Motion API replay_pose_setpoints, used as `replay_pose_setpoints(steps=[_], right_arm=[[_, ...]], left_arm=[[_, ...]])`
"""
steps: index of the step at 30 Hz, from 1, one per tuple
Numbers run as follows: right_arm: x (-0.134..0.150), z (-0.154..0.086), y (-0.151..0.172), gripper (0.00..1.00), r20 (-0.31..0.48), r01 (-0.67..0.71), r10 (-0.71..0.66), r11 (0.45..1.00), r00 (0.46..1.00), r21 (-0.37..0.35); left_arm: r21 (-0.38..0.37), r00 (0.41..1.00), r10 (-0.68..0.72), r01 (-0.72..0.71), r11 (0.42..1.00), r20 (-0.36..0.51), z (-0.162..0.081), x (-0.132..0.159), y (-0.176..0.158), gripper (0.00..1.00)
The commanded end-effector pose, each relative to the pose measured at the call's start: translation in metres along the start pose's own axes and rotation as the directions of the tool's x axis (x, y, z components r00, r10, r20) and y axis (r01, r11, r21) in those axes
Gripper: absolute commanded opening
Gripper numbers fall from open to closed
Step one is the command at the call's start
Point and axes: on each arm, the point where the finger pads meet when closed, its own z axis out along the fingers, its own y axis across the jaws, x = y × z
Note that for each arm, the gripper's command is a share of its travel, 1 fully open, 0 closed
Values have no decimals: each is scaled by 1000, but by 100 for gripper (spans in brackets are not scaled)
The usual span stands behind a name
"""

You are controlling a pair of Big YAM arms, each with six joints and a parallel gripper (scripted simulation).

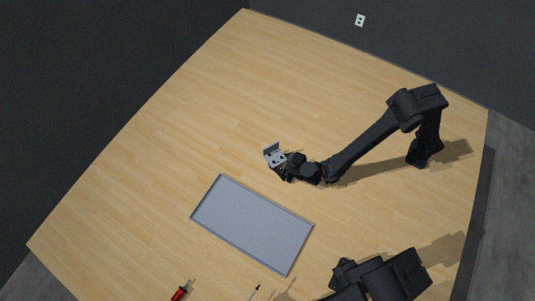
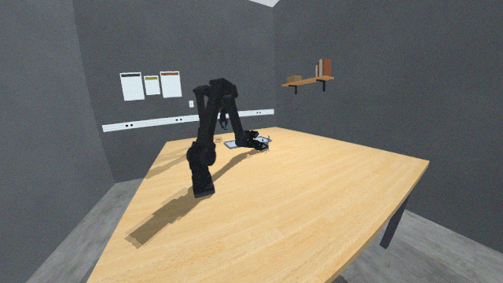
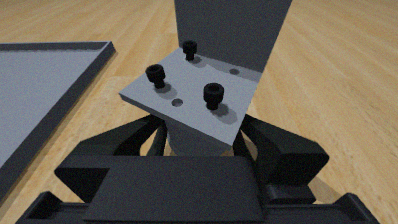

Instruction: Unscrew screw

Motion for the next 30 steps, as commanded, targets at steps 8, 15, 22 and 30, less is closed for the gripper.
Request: replay_pose_setpoints(steps=[8, 15, 22, 30], right_arm=[[-2, 9, 8, 59, 9, -11, 11, 1000, 1000, -4], [-2, 9, 8, 59, 9, -11, 11, 1000, 1000, -4], [-2, 9, 8, 59, 9, -11, 11, 1000, 1000, -4], [-2, 9, 8, 59, 9, -11, 11, 1000, 1000, -4]], left_arm=[[8, 1000, -8, 8, 1000, 9, 14, -3, -6, 42], [21, 1000, -9, 8, 1000, 29, 19, -4, -6, 42], [8, 1000, -8, 8, 1000, 9, 33, -3, -5, 42], [13, 1000, -8, 8, 1000, 17, 46, -7, -8, 42]])
